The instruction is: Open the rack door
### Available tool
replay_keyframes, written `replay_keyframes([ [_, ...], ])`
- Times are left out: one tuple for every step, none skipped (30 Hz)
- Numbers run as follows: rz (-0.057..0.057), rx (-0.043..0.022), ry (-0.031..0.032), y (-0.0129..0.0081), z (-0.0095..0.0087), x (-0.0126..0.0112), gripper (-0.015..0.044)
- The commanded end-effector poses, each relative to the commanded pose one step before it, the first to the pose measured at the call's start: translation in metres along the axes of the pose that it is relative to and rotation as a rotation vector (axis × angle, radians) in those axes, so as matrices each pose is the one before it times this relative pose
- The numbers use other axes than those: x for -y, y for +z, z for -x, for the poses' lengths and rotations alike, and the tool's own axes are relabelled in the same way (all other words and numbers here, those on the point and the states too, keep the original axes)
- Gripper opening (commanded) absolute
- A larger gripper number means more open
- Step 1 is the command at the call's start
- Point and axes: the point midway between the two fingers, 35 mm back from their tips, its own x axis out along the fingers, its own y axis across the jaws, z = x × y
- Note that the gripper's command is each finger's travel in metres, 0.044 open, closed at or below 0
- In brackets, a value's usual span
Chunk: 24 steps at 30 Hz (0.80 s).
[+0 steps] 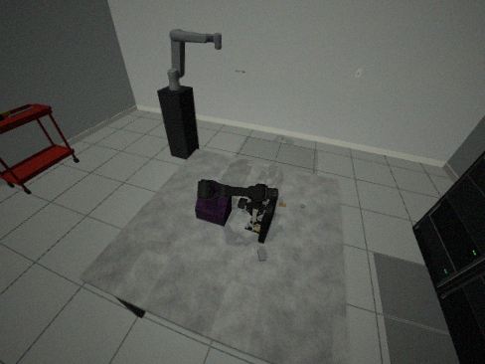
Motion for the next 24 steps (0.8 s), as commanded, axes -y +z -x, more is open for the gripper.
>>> replay_keyframes([
  [-0.0611, -0.00031, 0.00101, 0.00265, 0.00039, -0.00453, 0.0019],
  [-0.0191, 0.00003, 0.00003, 0.00039, 0.00000, -0.00077, 0.0019],
  [-0.0191, 0.00003, 0.00003, 0.00037, 0.00000, -0.00078, 0.0019],
  [-0.0191, 0.00003, 0.00003, 0.00036, 0.00000, -0.00079, 0.0019],
  [-0.0188, 0.00003, 0.00004, 0.00039, 0.00000, -0.00087, 0.0019],
  [-0.0189, 0.00003, 0.00004, 0.00038, 0.00000, -0.00088, 0.0019],
  [-0.0189, 0.00002, 0.00004, 0.00036, 0.00000, -0.00089, 0.0019],
  [-0.0182, 0.00004, 0.00004, 0.00042, 0.00000, -0.00101, 0.0019],
  [-0.0183, 0.00003, 0.00004, 0.00040, 0.00000, -0.00102, 0.0019],
  [-0.0183, 0.00003, 0.00004, 0.00038, 0.00000, -0.00103, 0.0019],
  [-0.0187, 0.00004, 0.00005, 0.00045, 0.00000, -0.00120, 0.0019],
  [-0.0187, 0.00004, 0.00005, 0.00042, 0.00000, -0.00122, 0.0019],
  [-0.0188, 0.00003, 0.00005, 0.00040, -0.00001, -0.00123, 0.0019],
  [-0.0172, 0.00005, 0.00006, 0.00044, 0.00000, -0.00130, 0.0019],
  [-0.0172, 0.00004, 0.00006, 0.00041, 0.00000, -0.00131, 0.0019],
  [-0.0172, 0.00003, 0.00006, 0.00038, -0.00001, -0.00132, 0.0019],
  [-0.0171, 0.00005, 0.00007, 0.00046, 0.00000, -0.00148, 0.0019],
  [-0.0172, 0.00004, 0.00007, 0.00043, 0.00000, -0.00149, 0.0019],
  [-0.0172, 0.00003, 0.00007, 0.00039, -0.00001, -0.00150, 0.0019],
  [-0.0170, 0.00006, 0.00008, 0.00045, 0.00000, -0.00164, 0.0019],
  [-0.0171, 0.00004, 0.00008, 0.00041, 0.00000, -0.00165, 0.0019],
  [-0.0171, 0.00003, 0.00007, 0.00037, -0.00001, -0.00166, 0.0019],
  [-0.0158, 0.00006, 0.00008, 0.00042, 0.00000, -0.00168, 0.0019],
  [-0.0158, 0.00004, 0.00008, 0.00038, -0.00001, -0.00169, 0.0019],
])
